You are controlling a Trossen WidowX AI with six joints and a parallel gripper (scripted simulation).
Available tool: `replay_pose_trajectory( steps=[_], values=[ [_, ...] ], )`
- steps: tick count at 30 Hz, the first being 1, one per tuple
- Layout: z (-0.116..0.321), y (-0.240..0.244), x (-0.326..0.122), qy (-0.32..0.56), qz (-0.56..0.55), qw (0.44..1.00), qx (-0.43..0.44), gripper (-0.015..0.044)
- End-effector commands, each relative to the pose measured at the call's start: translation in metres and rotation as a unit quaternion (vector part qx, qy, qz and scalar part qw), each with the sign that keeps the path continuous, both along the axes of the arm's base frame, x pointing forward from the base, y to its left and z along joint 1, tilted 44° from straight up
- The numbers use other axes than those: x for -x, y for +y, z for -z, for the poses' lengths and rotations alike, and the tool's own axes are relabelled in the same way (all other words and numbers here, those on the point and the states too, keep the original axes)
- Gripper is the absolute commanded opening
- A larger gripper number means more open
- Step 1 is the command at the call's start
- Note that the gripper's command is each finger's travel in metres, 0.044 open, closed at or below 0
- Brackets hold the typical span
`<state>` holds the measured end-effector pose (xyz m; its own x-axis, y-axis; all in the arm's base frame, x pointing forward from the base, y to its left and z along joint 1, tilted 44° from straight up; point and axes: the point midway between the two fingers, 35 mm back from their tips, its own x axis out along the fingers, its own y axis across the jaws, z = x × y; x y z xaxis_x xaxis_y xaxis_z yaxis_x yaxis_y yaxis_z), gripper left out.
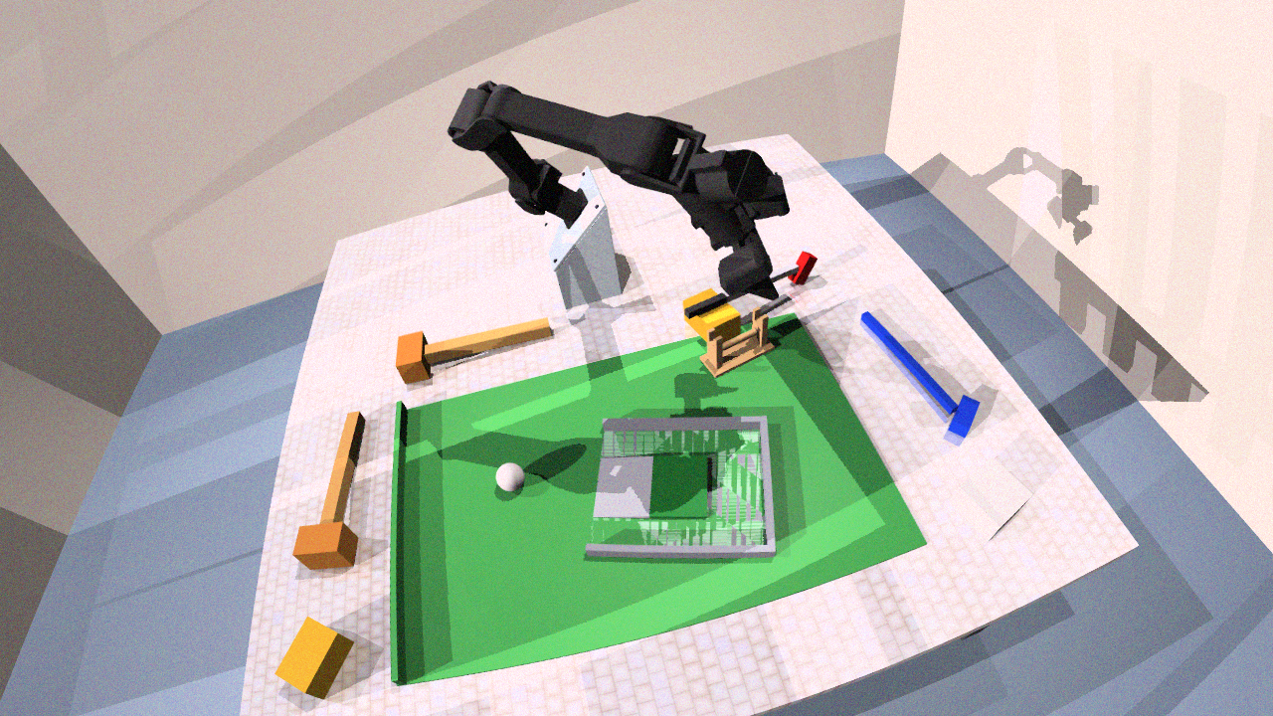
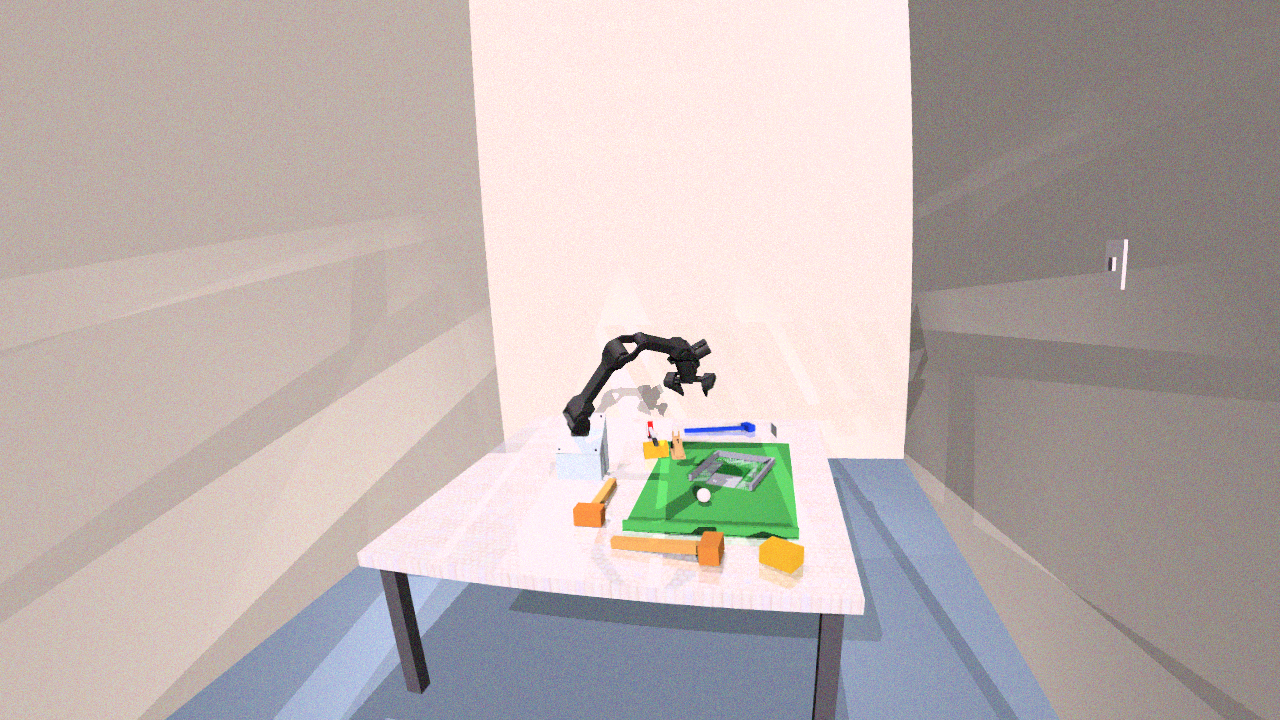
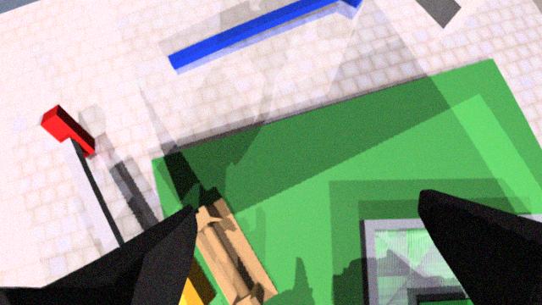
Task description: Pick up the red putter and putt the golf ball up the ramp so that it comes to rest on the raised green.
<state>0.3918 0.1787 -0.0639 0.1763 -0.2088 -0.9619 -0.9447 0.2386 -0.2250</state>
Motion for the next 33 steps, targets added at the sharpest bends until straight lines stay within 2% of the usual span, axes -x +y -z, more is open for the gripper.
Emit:
replay_pose_trajectory(
  steps=[1,8,11,33],
  values=[
    [0.054,0.002,0.046,0.064,-0.049,0.995,0.053,0.044],
    [0.128,-0.014,0.134,0.167,-0.144,0.964,0.147,0.044],
    [0.146,-0.026,0.162,0.199,-0.173,0.948,0.178,0.044],
    [0.179,-0.062,0.17,0.201,-0.175,0.947,0.181,0.044]
  ],
)
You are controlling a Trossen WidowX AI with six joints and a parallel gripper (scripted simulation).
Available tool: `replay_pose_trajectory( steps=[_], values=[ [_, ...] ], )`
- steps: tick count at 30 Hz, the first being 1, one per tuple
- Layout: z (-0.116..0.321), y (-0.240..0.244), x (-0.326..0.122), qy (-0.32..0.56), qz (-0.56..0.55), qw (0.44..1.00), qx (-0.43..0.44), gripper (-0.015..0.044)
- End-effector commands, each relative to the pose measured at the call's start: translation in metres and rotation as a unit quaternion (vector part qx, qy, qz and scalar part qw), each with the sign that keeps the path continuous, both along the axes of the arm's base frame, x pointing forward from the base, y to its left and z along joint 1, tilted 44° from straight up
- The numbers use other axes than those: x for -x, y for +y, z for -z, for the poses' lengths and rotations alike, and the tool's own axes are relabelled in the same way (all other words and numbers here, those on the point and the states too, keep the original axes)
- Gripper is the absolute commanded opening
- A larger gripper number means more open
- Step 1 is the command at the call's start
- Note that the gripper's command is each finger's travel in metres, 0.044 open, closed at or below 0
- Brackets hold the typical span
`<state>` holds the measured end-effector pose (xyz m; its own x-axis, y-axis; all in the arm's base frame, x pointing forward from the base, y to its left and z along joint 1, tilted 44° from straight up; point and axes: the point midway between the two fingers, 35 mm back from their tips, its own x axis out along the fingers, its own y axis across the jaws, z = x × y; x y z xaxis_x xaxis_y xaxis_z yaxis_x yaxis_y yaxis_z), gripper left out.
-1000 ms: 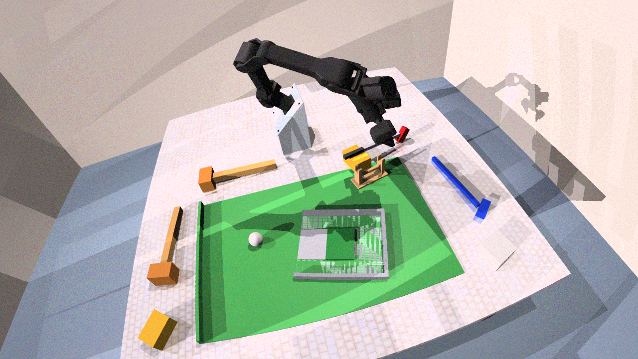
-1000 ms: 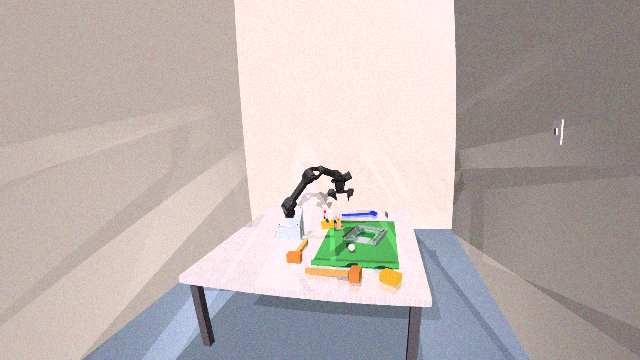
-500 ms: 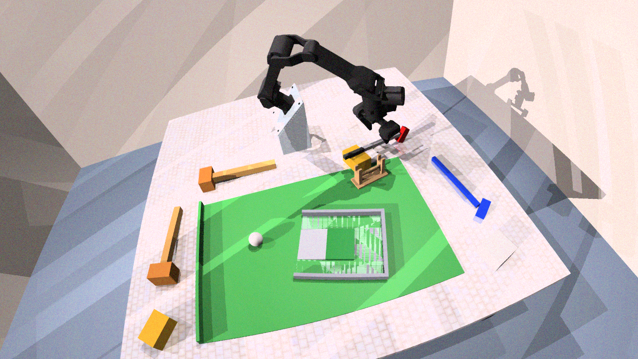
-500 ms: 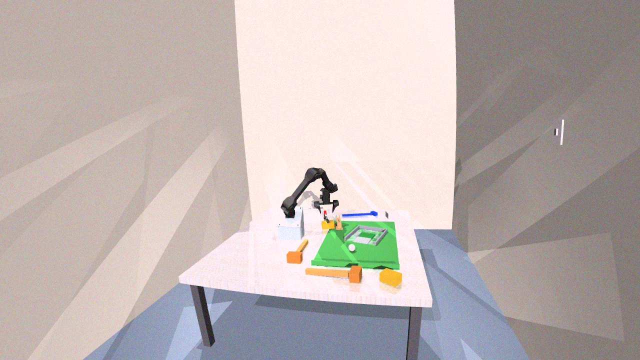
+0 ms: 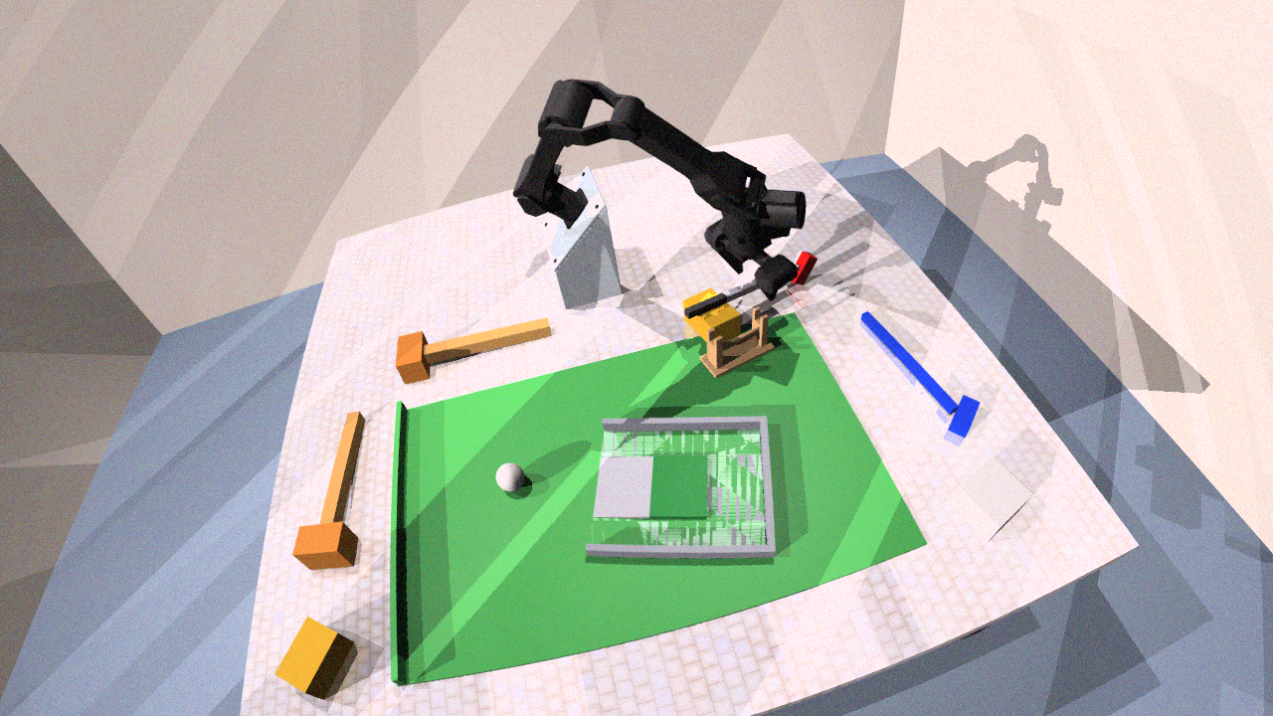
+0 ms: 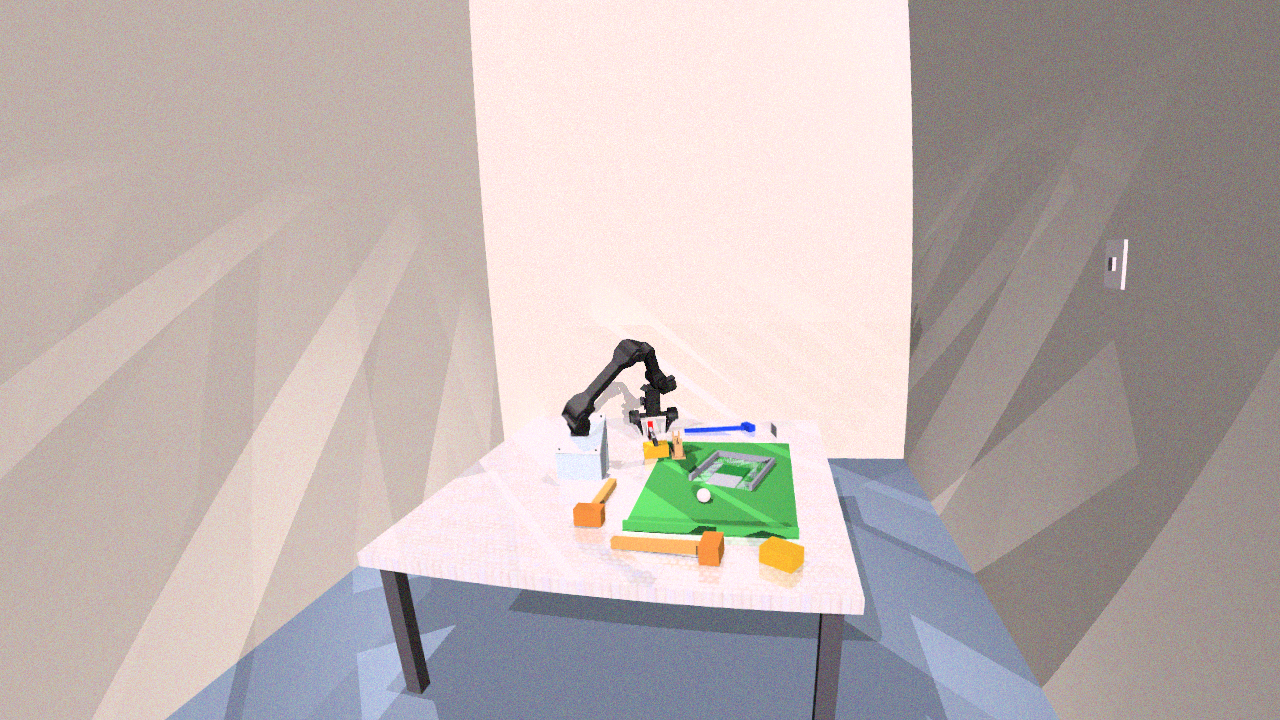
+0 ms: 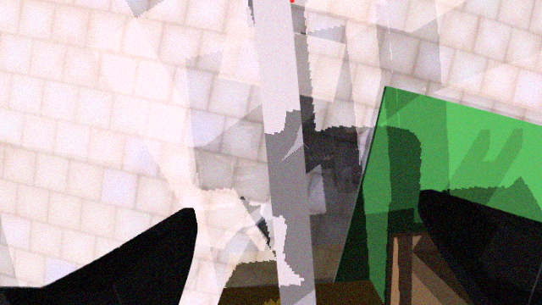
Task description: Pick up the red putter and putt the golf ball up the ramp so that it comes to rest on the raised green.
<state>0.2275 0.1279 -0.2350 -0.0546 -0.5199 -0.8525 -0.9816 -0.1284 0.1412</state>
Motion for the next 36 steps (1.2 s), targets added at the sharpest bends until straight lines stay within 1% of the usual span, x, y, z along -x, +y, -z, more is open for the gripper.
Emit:
replay_pose_trajectory(
  steps=[1,27,36],
  values=[
    [0.008,-0.011,0.006,0.009,-0.001,1.0,0.008,0.044],
    [0.025,-0.028,0.007,0.009,-0.001,1.0,0.009,0.044],
    [0.023,-0.025,0.005,0.006,0.001,1.0,0.006,0.0204]
  ],
)
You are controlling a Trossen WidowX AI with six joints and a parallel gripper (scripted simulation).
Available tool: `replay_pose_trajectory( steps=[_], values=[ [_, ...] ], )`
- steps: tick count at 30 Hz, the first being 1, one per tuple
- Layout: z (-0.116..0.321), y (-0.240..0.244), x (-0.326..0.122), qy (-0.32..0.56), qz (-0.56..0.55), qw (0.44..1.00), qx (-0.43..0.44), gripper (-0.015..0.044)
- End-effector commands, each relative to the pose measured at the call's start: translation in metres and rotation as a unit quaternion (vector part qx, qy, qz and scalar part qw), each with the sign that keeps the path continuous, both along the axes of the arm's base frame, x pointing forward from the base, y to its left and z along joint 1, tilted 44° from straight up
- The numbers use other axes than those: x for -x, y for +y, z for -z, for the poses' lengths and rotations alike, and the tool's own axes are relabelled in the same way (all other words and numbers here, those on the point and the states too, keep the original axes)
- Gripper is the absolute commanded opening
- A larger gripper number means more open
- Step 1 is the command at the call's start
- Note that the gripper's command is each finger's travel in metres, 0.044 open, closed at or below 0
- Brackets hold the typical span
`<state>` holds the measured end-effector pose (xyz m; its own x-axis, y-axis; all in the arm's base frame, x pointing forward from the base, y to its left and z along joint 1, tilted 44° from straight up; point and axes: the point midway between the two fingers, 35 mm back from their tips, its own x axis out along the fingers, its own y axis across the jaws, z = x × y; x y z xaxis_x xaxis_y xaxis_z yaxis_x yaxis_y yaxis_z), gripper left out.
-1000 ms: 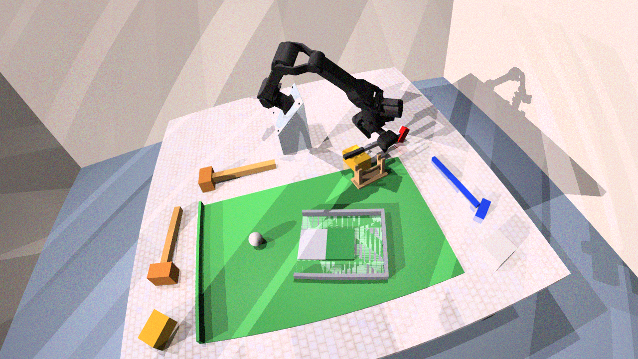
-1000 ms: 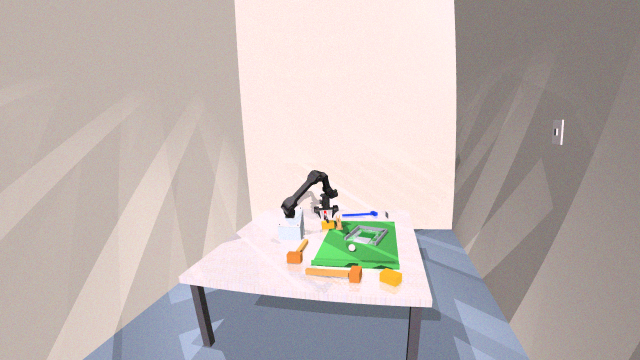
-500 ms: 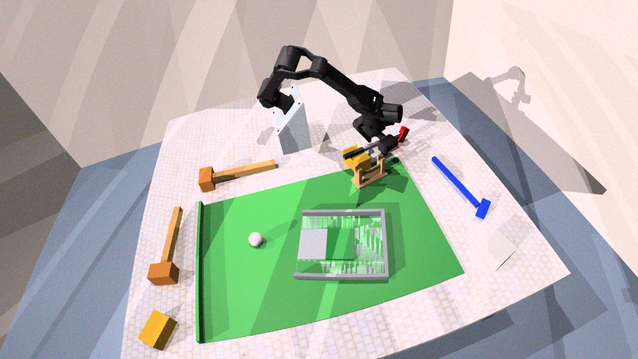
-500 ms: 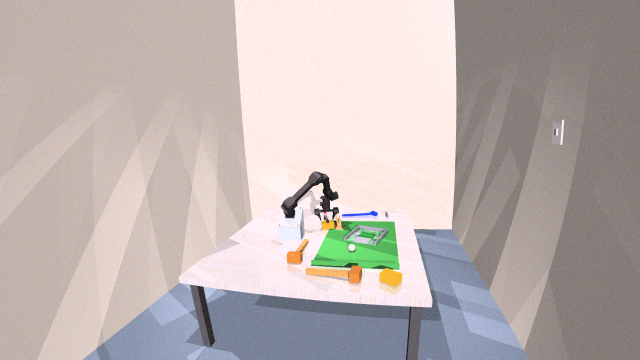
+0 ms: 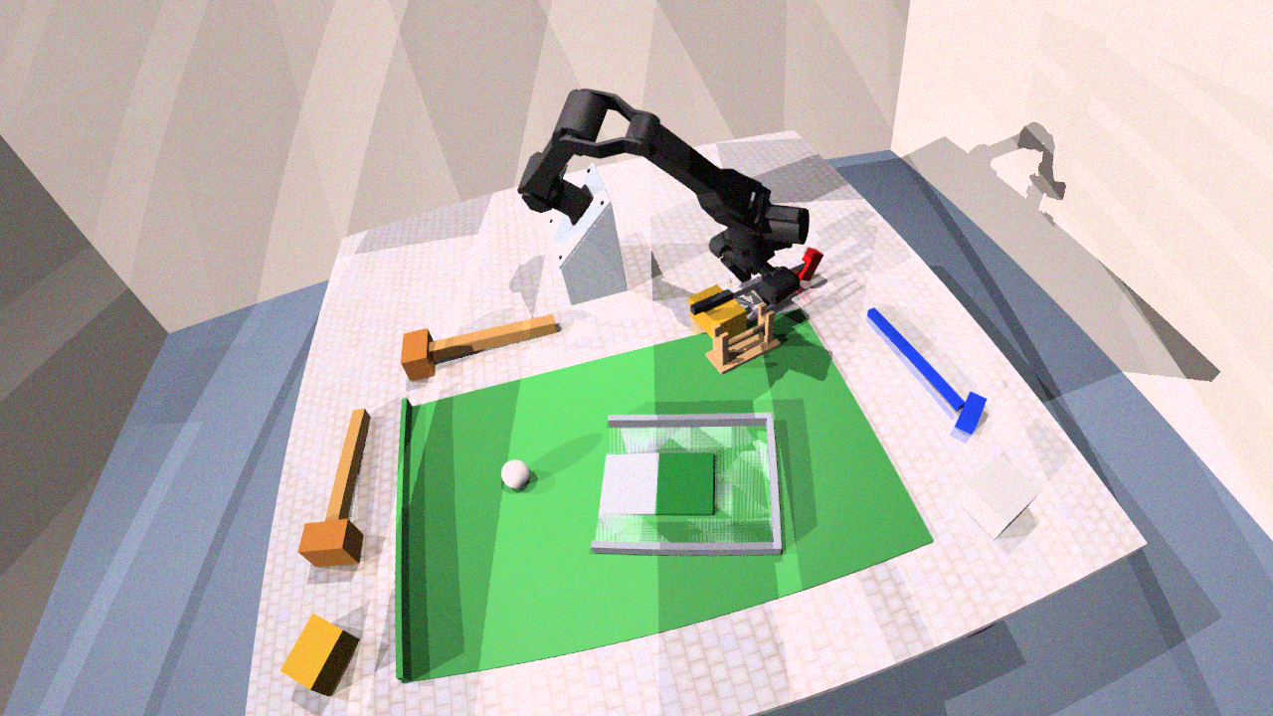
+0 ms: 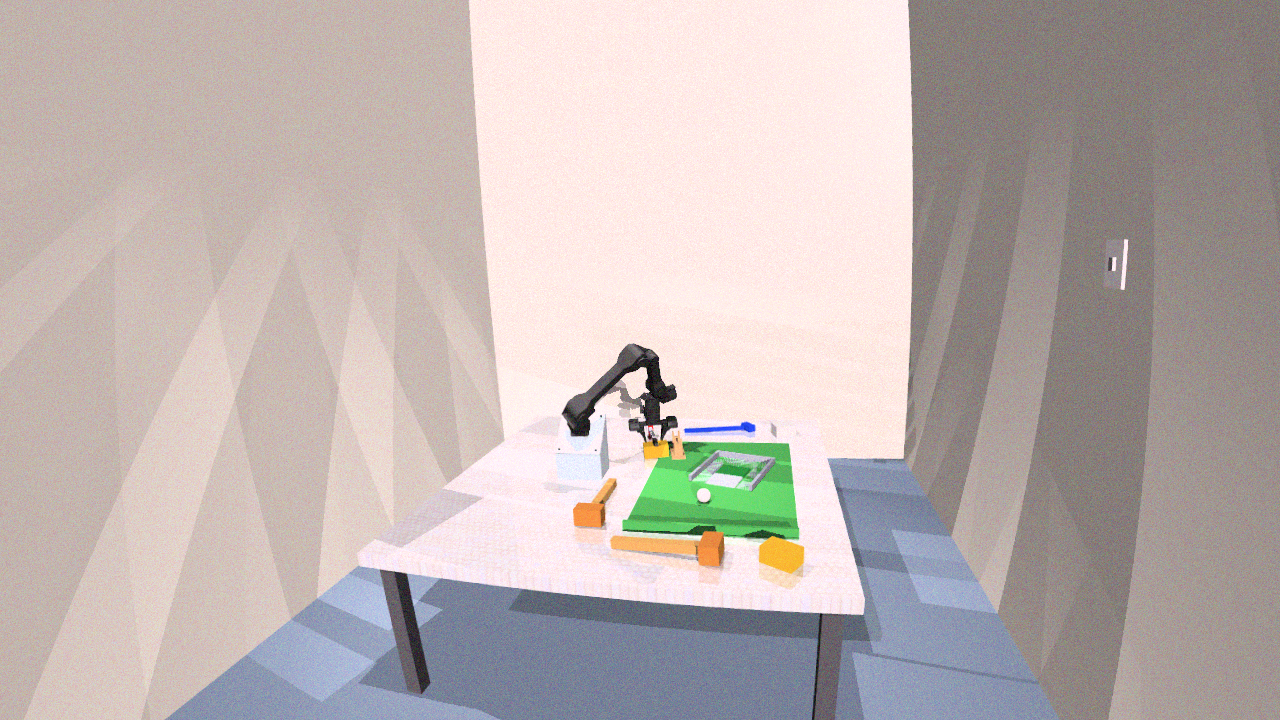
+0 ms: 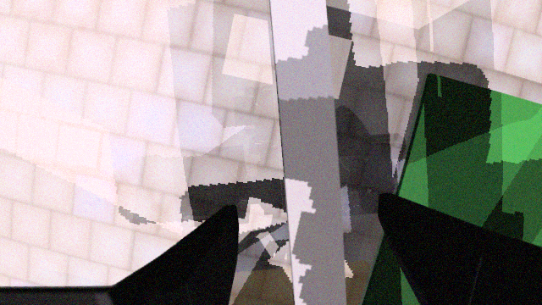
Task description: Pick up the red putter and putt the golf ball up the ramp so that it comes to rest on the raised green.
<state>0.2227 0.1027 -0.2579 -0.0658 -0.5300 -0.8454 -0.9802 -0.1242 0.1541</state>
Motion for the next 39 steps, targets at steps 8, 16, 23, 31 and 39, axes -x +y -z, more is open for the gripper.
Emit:
replay_pose_trajectory(
  steps=[8,16,23,31,39],
  values=[
    [0.0,0.0,0.0,0.0,0.0,1.0,0.0,0.0033],
    [-0.009,0.01,-0.002,0.0,0.0,1.0,-0.001,0.0],
    [-0.05,0.051,-0.005,0.001,0.0,1.0,-0.002,0.0],
    [-0.067,0.066,-0.004,0.001,-0.004,1.0,-0.002,0.0],
    [-0.092,0.051,-0.035,-0.042,0.061,0.997,-0.013,0.0]
  ],
)
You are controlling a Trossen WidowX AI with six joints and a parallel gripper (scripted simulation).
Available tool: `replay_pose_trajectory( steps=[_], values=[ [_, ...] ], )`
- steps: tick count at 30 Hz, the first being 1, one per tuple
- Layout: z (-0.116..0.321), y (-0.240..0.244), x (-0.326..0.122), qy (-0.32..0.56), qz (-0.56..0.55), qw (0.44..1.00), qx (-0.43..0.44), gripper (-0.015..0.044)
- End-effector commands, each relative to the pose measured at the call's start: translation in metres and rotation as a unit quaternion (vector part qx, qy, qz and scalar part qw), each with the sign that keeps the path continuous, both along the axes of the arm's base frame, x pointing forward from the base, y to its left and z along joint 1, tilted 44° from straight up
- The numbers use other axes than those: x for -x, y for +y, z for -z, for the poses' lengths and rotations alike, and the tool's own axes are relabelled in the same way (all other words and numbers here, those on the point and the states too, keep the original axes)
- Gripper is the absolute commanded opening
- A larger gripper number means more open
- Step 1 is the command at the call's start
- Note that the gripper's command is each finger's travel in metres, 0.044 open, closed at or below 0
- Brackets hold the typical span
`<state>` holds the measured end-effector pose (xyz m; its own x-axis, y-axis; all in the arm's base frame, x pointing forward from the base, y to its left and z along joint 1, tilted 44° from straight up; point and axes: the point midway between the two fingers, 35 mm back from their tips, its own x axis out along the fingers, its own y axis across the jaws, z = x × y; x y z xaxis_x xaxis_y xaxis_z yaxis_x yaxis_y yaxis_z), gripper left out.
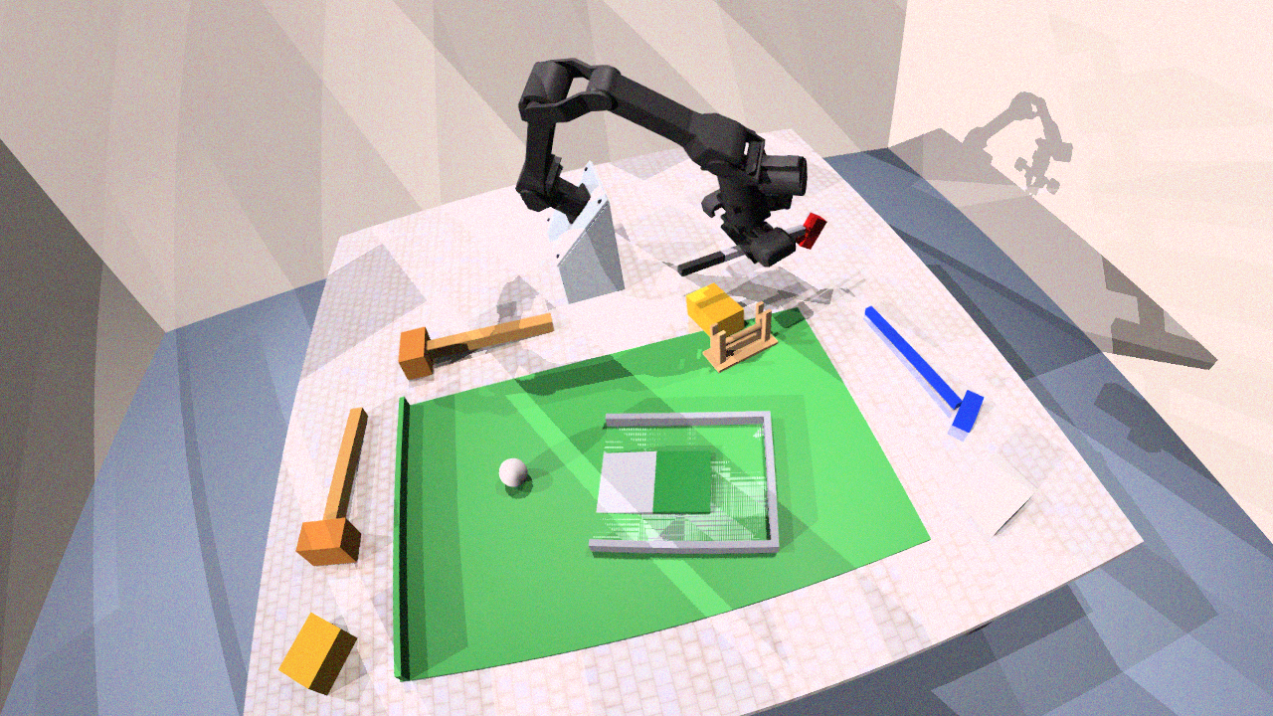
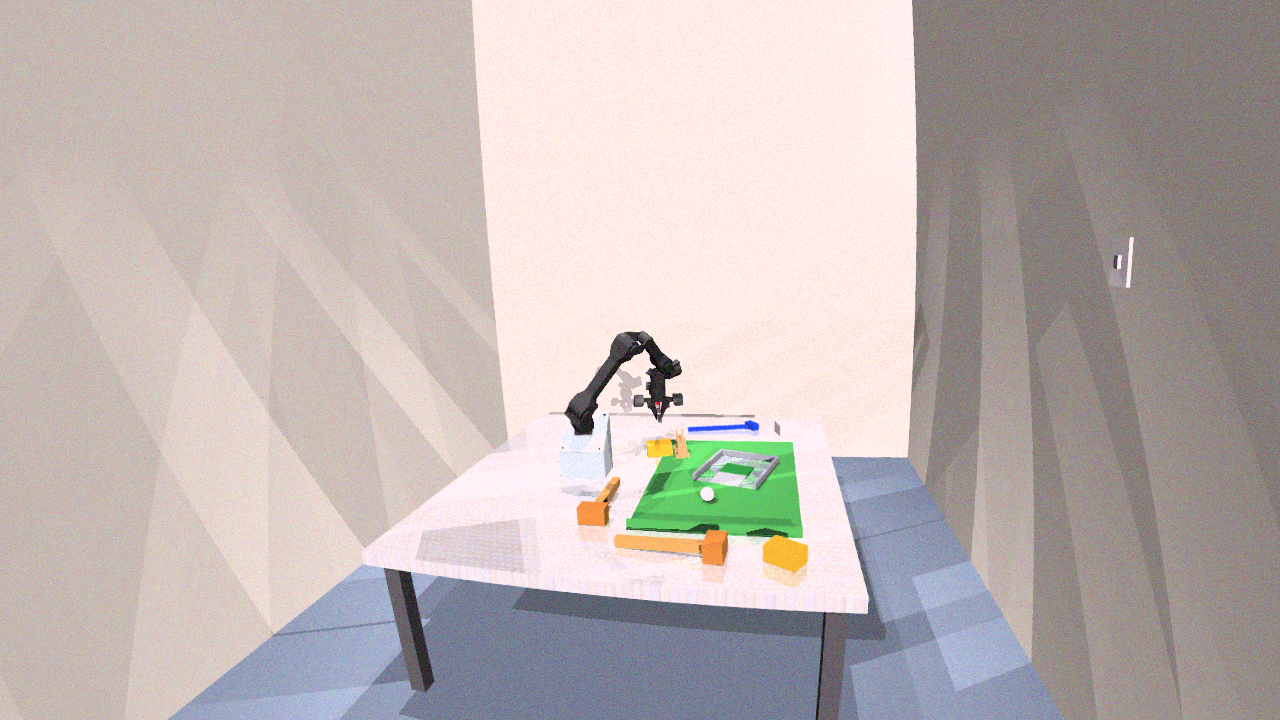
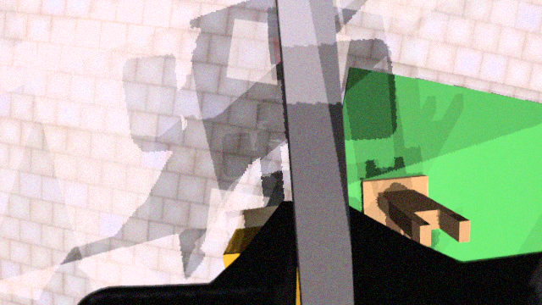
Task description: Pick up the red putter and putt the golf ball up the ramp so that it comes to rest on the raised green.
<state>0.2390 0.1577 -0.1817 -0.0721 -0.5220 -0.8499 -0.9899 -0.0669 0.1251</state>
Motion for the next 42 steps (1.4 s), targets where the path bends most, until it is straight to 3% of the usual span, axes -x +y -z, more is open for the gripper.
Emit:
replay_pose_trajectory(
  steps=[1,21,42],
  values=[
    [-0.02,-0.008,-0.024,-0.036,0.043,0.998,-0.012,0.0],
    [-0.122,-0.105,-0.101,-0.222,0.307,0.925,0.0,0.0],
    [-0.245,-0.249,-0.115,-0.417,0.549,0.723,0.042,0.0]
  ],
)
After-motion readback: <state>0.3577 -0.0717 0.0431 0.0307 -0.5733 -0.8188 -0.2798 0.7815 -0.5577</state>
